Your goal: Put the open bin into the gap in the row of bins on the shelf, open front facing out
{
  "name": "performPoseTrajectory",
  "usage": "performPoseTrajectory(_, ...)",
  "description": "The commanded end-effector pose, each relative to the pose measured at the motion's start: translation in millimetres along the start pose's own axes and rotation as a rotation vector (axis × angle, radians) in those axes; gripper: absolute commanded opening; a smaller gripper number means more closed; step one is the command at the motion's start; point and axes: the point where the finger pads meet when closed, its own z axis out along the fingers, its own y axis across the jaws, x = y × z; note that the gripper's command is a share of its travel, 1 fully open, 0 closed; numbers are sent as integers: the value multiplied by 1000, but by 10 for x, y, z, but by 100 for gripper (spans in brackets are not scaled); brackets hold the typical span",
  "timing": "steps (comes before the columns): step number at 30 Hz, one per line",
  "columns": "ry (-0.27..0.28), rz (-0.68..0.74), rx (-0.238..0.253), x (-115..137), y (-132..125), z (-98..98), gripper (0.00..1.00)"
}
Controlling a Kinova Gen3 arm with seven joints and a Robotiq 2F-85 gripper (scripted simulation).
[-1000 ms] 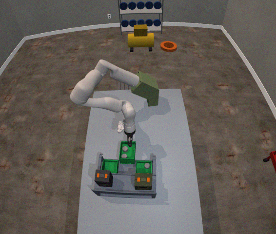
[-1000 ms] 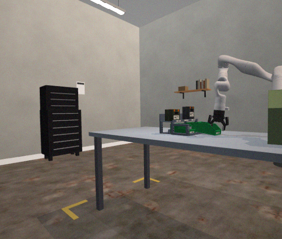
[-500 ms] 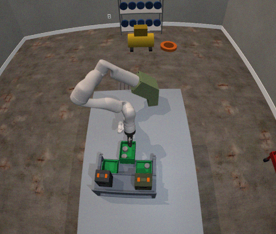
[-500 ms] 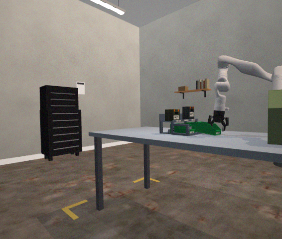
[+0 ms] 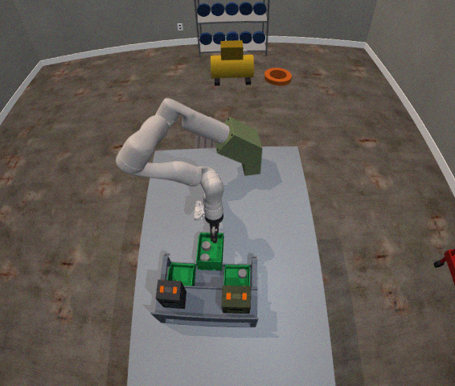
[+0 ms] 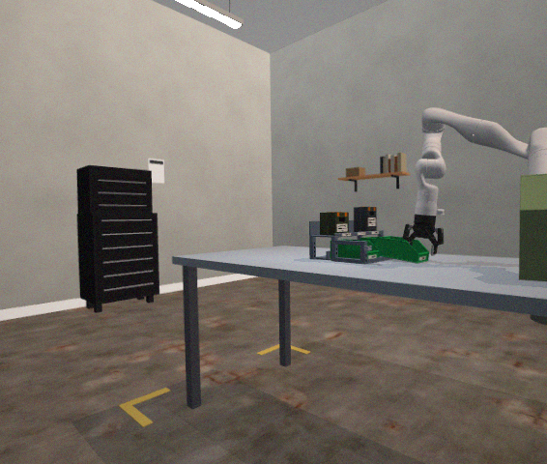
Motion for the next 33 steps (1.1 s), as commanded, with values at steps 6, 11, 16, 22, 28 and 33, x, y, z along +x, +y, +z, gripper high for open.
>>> performPoseTrajectory(6, -1, 0, 1, -4, -5, -10, 100)
performPoseTrajectory(11, -1, 0, 1, -4, -5, -10, 100)
performPoseTrajectory(16, -1, 0, 1, -4, -5, -10, 10)
performPoseTrajectory(22, -1, 0, 1, -4, -5, -10, 10)
performPoseTrajectory(28, -1, 0, 1, -4, -5, -10, 10)
performPoseTrajectory(33, -1, 0, 1, -4, -5, -10, 10)
